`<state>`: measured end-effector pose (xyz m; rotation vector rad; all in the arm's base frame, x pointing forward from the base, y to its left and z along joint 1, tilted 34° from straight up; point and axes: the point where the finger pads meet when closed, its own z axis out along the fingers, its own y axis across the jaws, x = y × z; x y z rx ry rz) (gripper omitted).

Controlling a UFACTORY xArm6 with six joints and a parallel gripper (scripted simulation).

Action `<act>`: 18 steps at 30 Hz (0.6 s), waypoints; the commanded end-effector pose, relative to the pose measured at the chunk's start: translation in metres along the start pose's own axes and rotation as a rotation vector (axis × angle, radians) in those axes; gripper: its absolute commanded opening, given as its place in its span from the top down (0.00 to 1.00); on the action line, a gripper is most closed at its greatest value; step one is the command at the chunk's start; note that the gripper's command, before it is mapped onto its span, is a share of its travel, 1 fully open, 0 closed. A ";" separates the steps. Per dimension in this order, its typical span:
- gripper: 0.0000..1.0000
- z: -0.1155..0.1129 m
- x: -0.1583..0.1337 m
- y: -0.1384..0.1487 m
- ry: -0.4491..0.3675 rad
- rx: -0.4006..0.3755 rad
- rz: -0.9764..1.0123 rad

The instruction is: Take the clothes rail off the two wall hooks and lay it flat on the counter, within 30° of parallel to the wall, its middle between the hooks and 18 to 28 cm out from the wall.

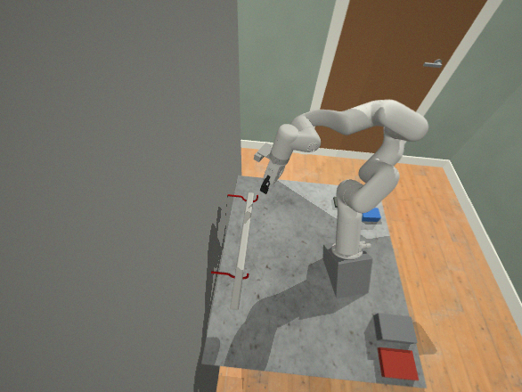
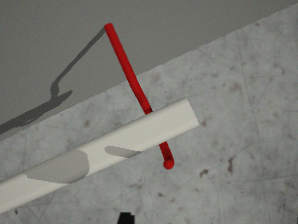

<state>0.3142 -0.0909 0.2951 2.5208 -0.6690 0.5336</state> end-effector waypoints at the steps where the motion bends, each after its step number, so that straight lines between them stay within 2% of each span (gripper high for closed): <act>1: 0.00 0.001 -0.010 -0.019 -0.019 0.014 -0.143; 18: 0.00 0.003 -0.040 -0.060 -0.059 0.039 -0.497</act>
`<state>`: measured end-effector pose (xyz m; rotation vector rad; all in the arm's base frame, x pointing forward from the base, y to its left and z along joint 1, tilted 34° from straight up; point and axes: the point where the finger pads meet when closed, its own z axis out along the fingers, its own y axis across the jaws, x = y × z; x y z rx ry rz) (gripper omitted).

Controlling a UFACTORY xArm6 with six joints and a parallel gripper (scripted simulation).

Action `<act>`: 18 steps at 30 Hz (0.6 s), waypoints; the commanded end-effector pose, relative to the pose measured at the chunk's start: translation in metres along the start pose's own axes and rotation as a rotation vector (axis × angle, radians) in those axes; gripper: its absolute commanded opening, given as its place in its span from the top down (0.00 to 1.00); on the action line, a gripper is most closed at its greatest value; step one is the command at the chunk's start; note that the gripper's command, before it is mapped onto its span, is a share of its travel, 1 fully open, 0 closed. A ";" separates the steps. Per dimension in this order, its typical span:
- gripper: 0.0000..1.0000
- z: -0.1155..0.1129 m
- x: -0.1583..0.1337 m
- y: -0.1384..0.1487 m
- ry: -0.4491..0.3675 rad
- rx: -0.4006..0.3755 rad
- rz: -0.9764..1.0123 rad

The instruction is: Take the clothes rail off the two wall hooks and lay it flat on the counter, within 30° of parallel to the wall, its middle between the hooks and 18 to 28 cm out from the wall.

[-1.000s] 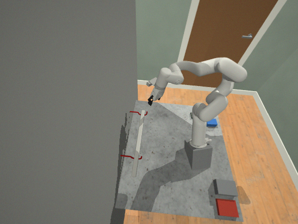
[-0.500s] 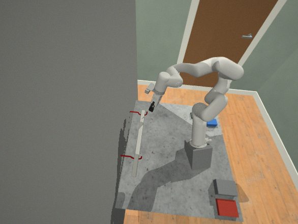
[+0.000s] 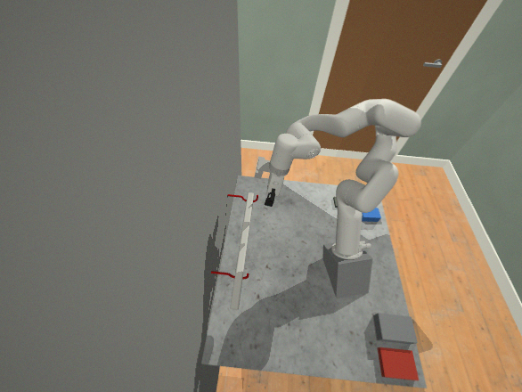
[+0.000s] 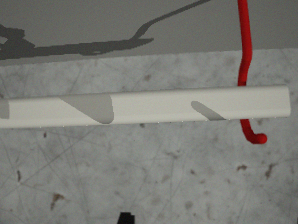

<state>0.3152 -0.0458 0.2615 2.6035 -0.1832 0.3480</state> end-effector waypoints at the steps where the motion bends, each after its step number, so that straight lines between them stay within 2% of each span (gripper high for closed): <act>1: 0.00 0.000 -0.005 -0.020 -0.015 0.012 -0.147; 3: 0.00 0.001 -0.009 -0.029 -0.022 0.016 -0.213; 7: 0.00 0.001 -0.009 -0.029 -0.023 0.017 -0.221; 18: 0.00 0.003 -0.025 -0.064 -0.049 0.030 -0.502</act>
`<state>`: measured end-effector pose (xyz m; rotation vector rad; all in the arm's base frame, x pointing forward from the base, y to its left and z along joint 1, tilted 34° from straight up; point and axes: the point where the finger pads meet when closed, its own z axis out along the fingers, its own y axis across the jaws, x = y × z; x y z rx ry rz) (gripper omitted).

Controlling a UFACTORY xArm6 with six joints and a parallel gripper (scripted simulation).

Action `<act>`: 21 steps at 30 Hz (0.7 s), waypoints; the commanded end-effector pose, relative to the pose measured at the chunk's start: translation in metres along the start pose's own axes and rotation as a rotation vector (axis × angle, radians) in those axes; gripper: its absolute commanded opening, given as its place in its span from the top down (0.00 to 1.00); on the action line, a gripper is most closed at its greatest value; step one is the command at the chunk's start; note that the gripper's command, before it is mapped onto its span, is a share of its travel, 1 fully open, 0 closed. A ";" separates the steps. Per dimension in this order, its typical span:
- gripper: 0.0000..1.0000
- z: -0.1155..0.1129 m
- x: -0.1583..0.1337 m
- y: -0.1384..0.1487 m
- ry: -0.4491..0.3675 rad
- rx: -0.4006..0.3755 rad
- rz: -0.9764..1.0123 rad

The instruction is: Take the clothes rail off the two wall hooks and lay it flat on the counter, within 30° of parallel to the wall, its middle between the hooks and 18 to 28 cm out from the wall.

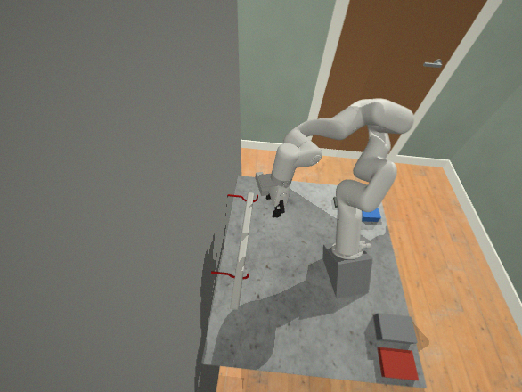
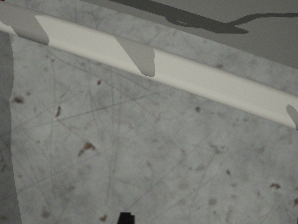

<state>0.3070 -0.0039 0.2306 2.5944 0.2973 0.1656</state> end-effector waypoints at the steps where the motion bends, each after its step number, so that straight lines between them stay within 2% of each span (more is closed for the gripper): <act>1: 0.00 0.000 0.000 -0.016 -0.011 0.008 -0.125; 21: 0.00 0.005 -0.017 -0.079 -0.057 0.020 -0.613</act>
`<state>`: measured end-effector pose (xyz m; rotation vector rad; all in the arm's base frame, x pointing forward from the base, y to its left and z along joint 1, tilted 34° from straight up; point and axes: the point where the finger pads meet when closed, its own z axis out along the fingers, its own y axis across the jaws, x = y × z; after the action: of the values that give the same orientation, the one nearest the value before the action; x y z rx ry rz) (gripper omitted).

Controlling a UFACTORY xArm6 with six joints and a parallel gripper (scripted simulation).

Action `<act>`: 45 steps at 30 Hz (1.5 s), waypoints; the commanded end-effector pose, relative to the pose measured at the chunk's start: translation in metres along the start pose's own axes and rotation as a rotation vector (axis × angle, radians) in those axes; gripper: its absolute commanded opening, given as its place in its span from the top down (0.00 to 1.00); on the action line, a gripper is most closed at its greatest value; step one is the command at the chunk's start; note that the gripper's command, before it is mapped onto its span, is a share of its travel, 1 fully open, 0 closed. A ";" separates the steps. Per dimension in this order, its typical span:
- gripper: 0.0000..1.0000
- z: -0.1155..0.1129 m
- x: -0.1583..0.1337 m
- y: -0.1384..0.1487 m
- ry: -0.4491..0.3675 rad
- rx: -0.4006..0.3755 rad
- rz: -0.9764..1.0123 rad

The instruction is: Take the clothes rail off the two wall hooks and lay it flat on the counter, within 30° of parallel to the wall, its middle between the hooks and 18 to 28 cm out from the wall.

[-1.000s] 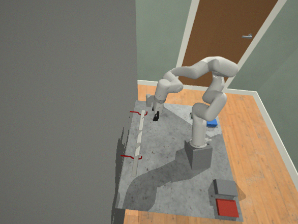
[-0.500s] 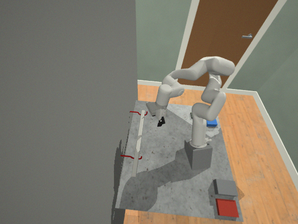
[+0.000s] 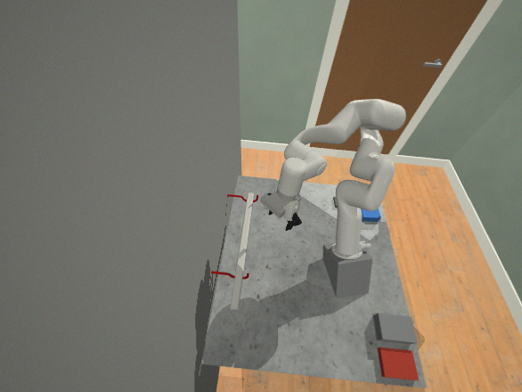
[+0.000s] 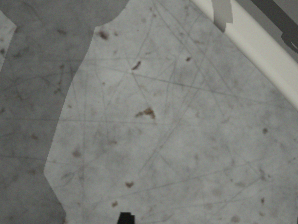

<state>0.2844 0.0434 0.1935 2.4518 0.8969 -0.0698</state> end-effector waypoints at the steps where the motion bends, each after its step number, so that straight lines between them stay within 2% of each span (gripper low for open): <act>1: 0.00 0.000 0.004 -0.016 -0.010 0.005 -0.127; 17: 0.00 0.006 0.004 -0.068 -0.059 0.008 -0.545; 19: 0.00 0.006 0.004 -0.068 -0.059 0.008 -0.545; 25: 0.00 0.007 0.003 -0.080 -0.086 0.008 -0.743; 36: 0.00 0.008 0.001 -0.090 -0.088 0.008 -0.755; 45: 0.00 0.011 0.010 -0.080 -0.088 0.008 -0.755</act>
<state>0.2367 0.0955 0.1445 1.9636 1.7200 -0.4423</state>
